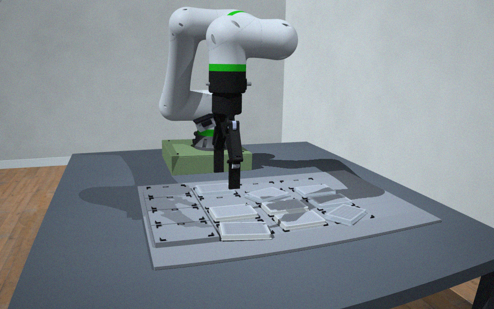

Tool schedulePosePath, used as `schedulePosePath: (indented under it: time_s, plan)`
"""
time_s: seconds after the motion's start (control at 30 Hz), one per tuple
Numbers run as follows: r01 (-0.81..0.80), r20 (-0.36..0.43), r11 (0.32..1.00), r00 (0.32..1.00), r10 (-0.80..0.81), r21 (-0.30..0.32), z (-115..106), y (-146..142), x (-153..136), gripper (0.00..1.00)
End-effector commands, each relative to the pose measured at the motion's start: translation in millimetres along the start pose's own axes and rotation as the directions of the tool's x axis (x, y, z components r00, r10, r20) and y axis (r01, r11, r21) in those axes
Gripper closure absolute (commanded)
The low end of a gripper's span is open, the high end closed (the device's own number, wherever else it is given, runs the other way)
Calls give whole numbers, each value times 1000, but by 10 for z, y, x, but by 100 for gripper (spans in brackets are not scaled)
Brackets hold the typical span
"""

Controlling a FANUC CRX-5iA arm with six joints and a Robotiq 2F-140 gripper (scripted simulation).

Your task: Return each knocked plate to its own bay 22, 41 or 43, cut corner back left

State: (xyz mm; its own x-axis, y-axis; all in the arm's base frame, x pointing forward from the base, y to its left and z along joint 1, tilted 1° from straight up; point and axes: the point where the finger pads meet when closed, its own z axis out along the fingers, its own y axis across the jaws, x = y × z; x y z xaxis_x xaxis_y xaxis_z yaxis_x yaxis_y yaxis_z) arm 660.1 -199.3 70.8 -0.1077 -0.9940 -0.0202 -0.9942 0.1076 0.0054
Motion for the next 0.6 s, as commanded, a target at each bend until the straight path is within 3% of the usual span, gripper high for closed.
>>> schedulePosePath:
  time_s: [0.0,0.57]
  plan:
    - [0,0,1000,1000,0,0,-12,-176,3,0]
    - [0,0,1000,1000,0,0,-12,-205,3,0]
